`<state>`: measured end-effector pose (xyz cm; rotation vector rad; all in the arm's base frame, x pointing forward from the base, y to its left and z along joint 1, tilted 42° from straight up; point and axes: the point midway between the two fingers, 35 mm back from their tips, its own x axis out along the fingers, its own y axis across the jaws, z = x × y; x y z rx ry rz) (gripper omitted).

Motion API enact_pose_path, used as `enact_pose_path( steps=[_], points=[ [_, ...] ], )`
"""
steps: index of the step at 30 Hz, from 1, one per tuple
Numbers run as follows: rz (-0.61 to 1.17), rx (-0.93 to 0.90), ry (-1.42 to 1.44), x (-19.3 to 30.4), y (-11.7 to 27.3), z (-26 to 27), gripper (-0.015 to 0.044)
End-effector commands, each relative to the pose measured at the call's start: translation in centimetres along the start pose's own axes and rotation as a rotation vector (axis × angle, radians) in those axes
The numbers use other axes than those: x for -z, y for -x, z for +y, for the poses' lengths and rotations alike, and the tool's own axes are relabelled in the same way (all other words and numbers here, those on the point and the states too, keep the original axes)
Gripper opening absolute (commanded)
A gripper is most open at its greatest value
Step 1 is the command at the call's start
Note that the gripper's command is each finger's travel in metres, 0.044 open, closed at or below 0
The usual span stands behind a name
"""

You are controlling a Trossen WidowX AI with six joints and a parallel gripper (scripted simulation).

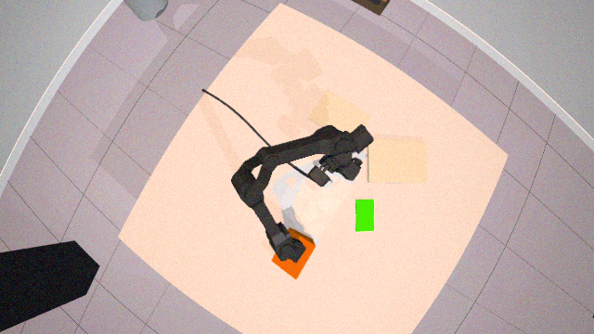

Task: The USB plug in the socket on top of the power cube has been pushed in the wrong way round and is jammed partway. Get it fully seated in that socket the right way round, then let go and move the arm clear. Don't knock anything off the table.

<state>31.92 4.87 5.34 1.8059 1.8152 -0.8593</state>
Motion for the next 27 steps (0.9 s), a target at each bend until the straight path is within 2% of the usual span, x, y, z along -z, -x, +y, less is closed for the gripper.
enact_pose_path(
  steps=[1,27],
  points=[
    [0.004,0.0,-0.006,-0.01,-0.11,-0.04,0.0],
    [0.005,0.0,-0.006,-0.03,-0.42,-0.04,0.0]
  ],
)
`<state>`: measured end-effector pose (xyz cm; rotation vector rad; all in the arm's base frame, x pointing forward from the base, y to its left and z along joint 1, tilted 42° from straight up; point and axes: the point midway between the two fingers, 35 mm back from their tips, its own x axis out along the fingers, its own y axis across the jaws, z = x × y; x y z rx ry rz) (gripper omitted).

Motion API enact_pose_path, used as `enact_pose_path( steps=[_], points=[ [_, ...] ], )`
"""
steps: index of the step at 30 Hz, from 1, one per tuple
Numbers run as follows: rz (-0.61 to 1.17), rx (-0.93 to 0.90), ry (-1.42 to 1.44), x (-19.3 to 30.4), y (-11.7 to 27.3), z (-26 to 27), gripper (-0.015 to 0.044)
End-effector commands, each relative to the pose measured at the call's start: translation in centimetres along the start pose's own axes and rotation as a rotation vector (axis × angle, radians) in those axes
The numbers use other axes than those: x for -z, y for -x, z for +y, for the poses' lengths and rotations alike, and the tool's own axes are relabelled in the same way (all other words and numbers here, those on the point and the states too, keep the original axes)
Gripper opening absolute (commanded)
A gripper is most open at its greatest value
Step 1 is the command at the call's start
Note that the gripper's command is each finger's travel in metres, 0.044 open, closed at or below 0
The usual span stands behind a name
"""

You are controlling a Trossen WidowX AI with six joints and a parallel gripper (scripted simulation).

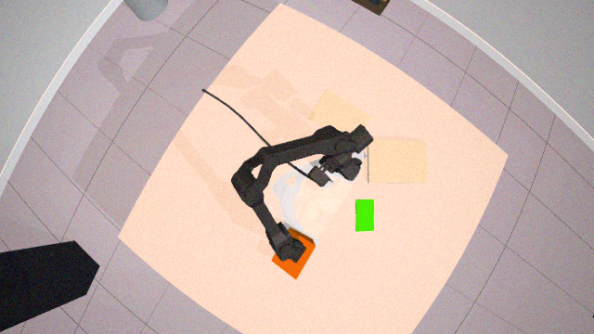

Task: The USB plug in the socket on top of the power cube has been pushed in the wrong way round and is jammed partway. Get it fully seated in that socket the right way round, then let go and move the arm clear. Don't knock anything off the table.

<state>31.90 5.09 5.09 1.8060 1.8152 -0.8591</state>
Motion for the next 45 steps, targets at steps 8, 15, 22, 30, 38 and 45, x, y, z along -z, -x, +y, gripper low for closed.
enact_pose_path(
  steps=[8,15,22,30,38,45],
  points=[
    [0.004,0.0,-0.006,-0.02,-0.2,-0.04,0.0],
    [0.004,0.0,-0.006,-0.02,-0.28,-0.04,0.0],
    [0.005,0.0,-0.006,-0.03,-0.36,-0.04,0.0],
    [0.005,0.0,-0.006,-0.04,-0.46,-0.04,0.0],
    [0.005,0.0,-0.006,-0.04,-0.56,-0.04,0.0],
    [0.005,0.0,-0.006,-0.05,-0.64,-0.04,0.0]
  ],
)
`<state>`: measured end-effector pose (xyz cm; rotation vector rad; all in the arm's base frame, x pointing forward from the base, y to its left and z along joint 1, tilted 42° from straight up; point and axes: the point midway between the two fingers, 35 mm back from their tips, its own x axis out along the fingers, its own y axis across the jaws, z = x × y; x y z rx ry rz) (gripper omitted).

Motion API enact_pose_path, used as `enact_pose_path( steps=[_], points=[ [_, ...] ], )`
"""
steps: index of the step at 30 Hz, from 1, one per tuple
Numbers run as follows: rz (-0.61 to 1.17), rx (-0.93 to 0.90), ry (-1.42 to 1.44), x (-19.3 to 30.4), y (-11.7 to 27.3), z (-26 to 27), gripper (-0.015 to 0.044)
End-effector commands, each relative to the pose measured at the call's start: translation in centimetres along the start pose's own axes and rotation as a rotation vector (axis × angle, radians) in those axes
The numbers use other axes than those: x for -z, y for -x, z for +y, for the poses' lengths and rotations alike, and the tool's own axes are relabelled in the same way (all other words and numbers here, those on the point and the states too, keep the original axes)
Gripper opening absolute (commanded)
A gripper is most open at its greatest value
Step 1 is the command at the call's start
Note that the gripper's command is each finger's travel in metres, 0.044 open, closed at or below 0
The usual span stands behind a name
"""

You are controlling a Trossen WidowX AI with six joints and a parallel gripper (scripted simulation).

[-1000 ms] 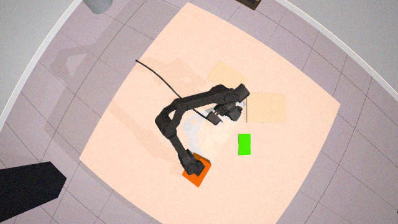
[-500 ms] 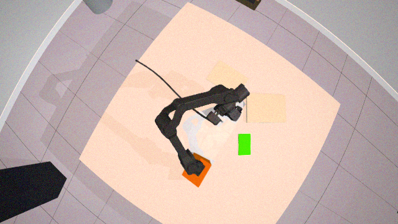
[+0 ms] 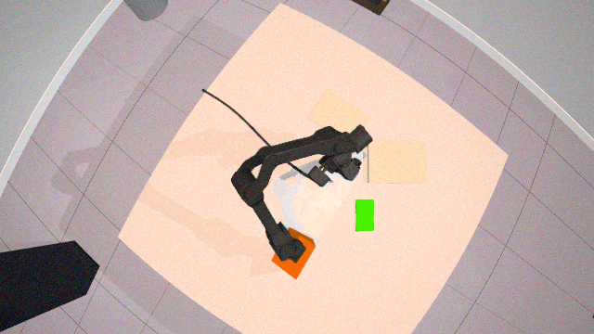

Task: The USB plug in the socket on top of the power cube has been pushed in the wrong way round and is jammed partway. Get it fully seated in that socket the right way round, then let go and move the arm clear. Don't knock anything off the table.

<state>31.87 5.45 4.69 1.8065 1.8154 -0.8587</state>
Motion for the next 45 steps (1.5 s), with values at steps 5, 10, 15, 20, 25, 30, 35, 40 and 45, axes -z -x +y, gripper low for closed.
enact_pose_path(
  steps=[5,10,15,20,25,30,35,40,45],
  points=[
    [0.004,0.0,-0.006,-0.02,-0.16,-0.04,0.0],
    [0.004,0.0,-0.006,-0.02,-0.22,-0.04,0.0],
    [0.004,0.0,-0.006,-0.03,-0.28,-0.04,0.0],
    [0.004,0.0,-0.006,-0.03,-0.34,-0.04,0.0],
    [0.004,0.0,-0.006,-0.04,-0.4,-0.04,0.0],
    [0.004,0.0,-0.006,-0.04,-0.46,-0.04,0.0],
    [0.004,0.0,-0.006,-0.05,-0.52,-0.04,0.0],
    [0.004,0.0,-0.006,-0.05,-0.58,-0.04,0.0],
    [0.004,0.0,-0.006,-0.06,-0.64,-0.04,0.0]
  ],
)
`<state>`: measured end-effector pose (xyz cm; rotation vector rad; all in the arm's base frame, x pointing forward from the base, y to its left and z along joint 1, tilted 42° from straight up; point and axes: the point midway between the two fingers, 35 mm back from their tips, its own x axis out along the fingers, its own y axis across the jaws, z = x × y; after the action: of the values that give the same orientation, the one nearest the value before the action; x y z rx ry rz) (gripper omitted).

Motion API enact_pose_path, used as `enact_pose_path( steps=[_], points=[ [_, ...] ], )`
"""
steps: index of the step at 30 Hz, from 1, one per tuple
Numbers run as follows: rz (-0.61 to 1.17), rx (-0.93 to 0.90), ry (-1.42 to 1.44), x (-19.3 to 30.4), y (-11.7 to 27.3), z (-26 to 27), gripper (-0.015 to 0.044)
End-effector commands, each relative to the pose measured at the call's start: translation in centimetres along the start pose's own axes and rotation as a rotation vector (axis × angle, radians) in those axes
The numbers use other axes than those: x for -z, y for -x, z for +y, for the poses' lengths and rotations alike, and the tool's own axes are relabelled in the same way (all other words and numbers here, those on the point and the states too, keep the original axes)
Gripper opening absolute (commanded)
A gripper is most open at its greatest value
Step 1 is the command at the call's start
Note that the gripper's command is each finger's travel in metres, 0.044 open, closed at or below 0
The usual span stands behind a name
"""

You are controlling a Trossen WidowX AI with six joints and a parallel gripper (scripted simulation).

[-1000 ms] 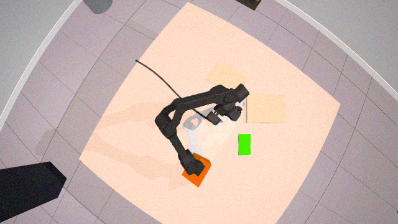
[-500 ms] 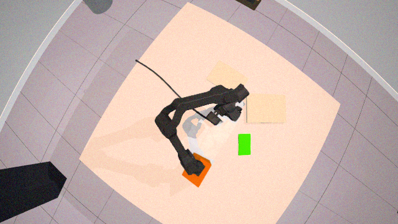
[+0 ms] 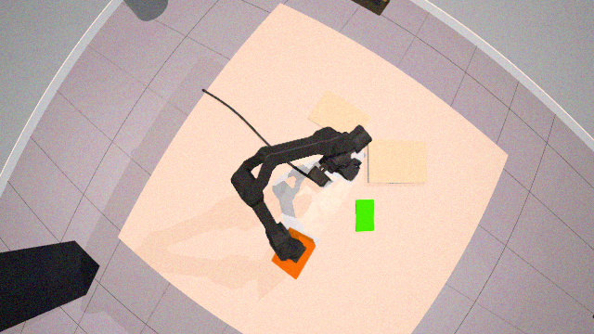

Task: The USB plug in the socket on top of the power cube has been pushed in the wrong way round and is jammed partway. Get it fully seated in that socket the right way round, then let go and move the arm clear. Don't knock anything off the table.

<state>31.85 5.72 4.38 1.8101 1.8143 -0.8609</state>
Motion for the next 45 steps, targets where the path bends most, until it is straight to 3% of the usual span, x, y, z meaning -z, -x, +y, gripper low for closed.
enact_pose_path(
  steps=[1,34,38,45],
  points=[
    [0.003,0.002,-0.002,-0.02,-0.24,-0.05,0.0],
    [0.003,0.002,-0.002,-0.02,-0.28,-0.05,0.0],
    [0.001,-0.003,0.0,-0.01,-0.05,0.05,0.0095],
    [0.001,-0.003,0.0,-0.01,-0.05,0.05,0.0095]
  ],
)
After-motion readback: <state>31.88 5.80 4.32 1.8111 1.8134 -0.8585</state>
